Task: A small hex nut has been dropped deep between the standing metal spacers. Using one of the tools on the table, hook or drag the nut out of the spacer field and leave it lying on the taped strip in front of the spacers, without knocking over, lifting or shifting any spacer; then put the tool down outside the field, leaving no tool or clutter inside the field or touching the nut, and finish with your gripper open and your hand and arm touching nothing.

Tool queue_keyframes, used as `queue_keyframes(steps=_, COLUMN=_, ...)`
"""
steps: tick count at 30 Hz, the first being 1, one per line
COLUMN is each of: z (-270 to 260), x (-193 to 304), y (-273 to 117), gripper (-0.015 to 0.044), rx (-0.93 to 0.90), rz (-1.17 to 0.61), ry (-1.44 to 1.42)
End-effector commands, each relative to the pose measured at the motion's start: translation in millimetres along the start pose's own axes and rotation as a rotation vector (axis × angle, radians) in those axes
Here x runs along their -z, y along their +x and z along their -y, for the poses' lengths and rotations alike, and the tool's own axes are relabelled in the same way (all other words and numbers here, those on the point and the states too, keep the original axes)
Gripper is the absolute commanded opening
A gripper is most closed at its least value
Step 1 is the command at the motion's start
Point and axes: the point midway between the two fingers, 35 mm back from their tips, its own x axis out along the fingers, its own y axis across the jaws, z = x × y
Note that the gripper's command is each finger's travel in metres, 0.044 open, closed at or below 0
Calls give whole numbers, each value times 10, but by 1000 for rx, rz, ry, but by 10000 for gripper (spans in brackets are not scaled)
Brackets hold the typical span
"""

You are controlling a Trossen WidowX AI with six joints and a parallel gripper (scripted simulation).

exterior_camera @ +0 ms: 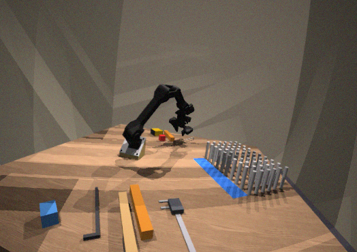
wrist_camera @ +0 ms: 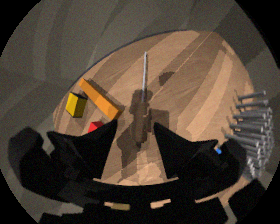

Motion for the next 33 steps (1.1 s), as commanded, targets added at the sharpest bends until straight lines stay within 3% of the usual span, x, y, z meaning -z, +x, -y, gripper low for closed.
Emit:
queue_keyframes(steps=1, z=14, x=52, y=88, gripper=280, rx=-1, rz=-12, ry=-4)
queue_keyframes(steps=33, z=158, x=263, y=536, gripper=280, rx=1, rz=-13, ry=-3)
